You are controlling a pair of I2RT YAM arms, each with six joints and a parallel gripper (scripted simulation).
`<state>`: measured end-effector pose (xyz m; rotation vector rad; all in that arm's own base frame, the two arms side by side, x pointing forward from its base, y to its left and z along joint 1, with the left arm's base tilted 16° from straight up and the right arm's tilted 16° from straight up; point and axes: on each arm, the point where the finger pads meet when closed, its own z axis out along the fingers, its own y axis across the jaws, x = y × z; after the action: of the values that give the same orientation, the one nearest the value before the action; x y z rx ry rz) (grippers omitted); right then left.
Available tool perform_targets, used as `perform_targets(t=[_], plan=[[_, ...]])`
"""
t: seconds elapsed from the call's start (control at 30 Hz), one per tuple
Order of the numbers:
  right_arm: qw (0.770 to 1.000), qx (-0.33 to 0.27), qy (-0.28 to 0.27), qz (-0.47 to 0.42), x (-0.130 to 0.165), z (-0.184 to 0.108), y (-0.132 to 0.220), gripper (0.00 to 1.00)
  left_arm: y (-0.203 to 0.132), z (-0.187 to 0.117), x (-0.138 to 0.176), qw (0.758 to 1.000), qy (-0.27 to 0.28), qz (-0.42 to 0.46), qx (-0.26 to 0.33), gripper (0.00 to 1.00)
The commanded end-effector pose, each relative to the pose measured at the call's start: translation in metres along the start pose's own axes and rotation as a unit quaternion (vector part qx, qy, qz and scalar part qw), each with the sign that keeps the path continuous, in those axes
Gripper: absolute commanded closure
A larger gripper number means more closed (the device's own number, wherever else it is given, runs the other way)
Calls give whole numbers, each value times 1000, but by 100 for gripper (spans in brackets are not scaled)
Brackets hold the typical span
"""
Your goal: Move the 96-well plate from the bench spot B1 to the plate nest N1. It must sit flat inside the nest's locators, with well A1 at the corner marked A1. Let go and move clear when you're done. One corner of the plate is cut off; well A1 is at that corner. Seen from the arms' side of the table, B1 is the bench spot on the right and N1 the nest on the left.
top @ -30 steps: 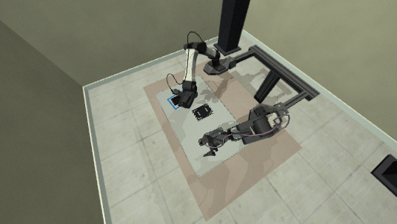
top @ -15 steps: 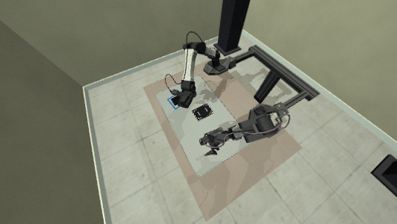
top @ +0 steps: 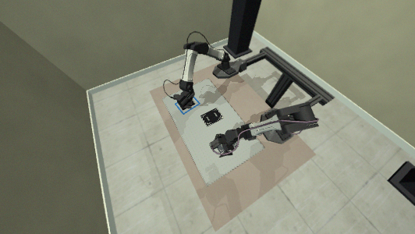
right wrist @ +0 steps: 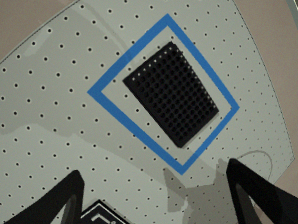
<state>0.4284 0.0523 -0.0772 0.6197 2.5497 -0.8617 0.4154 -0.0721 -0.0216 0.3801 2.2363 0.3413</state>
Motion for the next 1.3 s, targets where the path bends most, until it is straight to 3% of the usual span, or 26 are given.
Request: perform_targets(t=[0.0,0.4,0.47,0.5,0.6,0.7,0.77,1.27], plan=[[997,-50,24,-49,-9,-2,-3,0,-5,-15,29,991,132,-21,6,0],[975,-122,87,-164,-11,48,-37,0,-17,-64,70,944,321,-70,13,0],[975,-122,87,-164,-11,48,-37,0,-17,-64,70,944,321,-70,13,0],[971,-132,90,-176,-11,52,-40,0,-16,-68,73,930,358,-81,12,0],[960,-159,98,-207,-11,63,-50,0,-22,-83,78,915,394,-87,15,0],[952,-178,100,-227,-11,72,-58,0,-20,-100,71,922,376,-96,18,0],[943,-198,100,-247,-11,78,-64,0,-21,-114,89,916,390,-90,15,0],[942,-199,96,-252,-11,75,-60,0,-28,-171,119,915,393,-89,14,0]])
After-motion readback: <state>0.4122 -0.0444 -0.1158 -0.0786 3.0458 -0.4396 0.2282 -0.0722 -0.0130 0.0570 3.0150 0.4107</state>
